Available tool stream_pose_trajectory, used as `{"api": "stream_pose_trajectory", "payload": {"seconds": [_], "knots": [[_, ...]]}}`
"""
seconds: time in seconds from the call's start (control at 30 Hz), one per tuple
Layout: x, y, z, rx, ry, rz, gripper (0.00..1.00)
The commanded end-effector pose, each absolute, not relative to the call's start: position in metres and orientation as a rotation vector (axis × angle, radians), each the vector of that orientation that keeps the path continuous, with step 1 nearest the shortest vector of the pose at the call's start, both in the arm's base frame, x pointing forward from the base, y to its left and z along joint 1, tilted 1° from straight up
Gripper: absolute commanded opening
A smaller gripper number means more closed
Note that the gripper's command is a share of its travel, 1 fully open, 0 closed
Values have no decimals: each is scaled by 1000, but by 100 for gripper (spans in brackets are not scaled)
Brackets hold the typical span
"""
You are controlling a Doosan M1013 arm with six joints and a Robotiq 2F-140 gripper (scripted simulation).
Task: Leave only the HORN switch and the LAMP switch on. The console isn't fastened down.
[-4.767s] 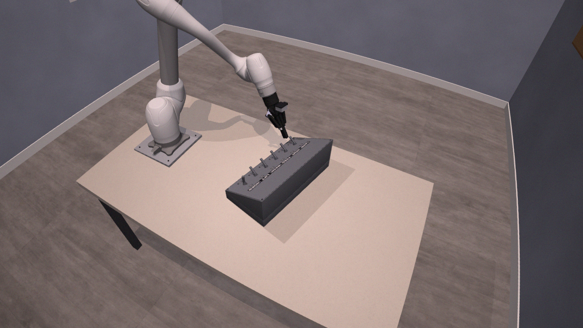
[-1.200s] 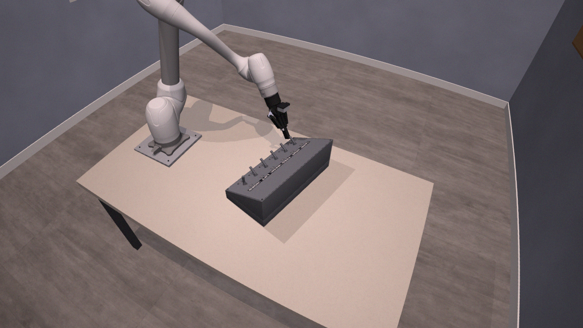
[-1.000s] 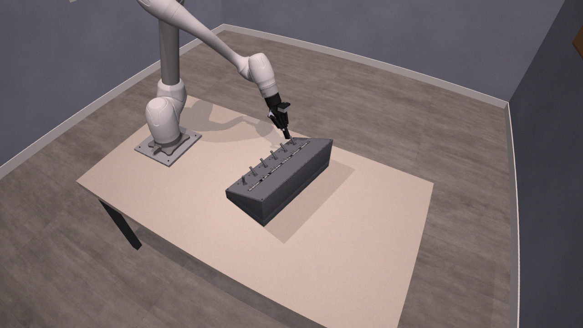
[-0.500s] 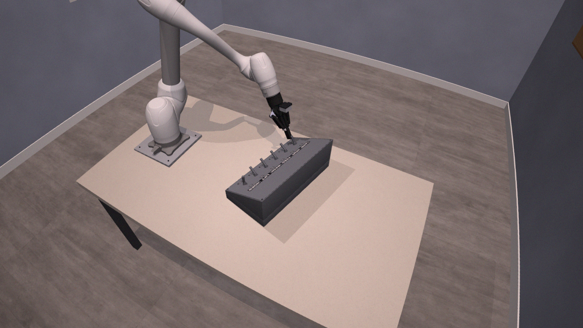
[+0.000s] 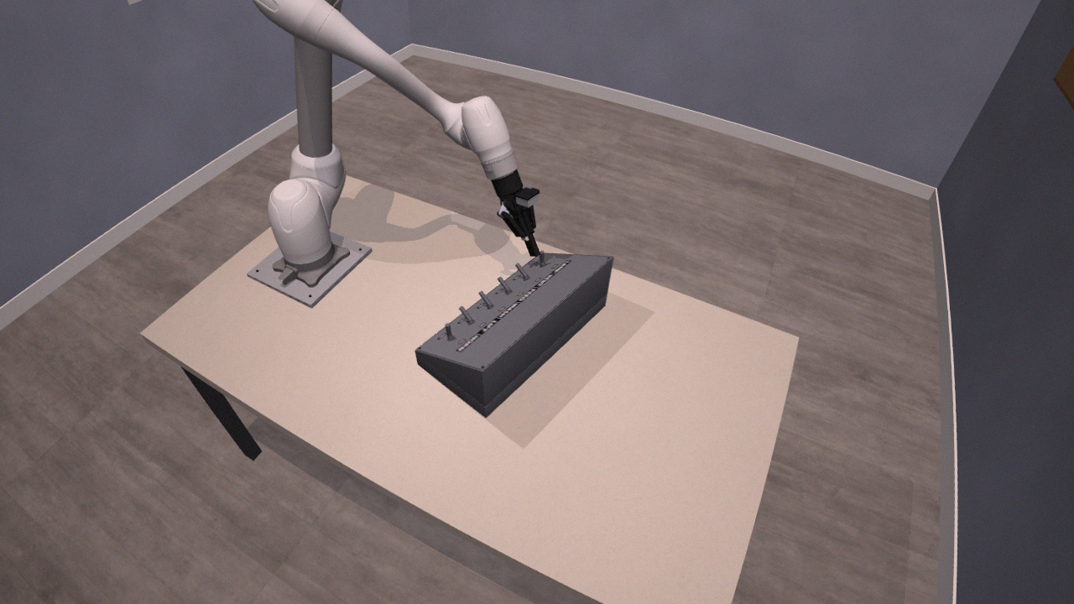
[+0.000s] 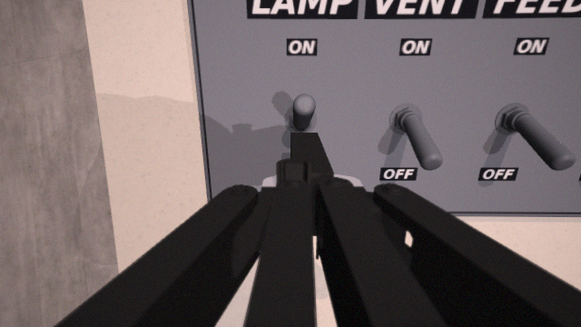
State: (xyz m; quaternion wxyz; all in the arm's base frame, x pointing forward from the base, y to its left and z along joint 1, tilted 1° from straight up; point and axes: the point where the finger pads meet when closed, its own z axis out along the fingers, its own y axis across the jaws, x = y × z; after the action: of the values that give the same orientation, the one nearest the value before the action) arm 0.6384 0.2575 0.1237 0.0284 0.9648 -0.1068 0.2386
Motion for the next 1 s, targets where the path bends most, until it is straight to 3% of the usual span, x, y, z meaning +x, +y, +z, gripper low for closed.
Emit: {"api": "stream_pose_trajectory", "payload": {"seconds": [0.0,0.97], "knots": [[640,256,122,2978,-339,727,10],[629,260,118,2979,-330,737,10]]}}
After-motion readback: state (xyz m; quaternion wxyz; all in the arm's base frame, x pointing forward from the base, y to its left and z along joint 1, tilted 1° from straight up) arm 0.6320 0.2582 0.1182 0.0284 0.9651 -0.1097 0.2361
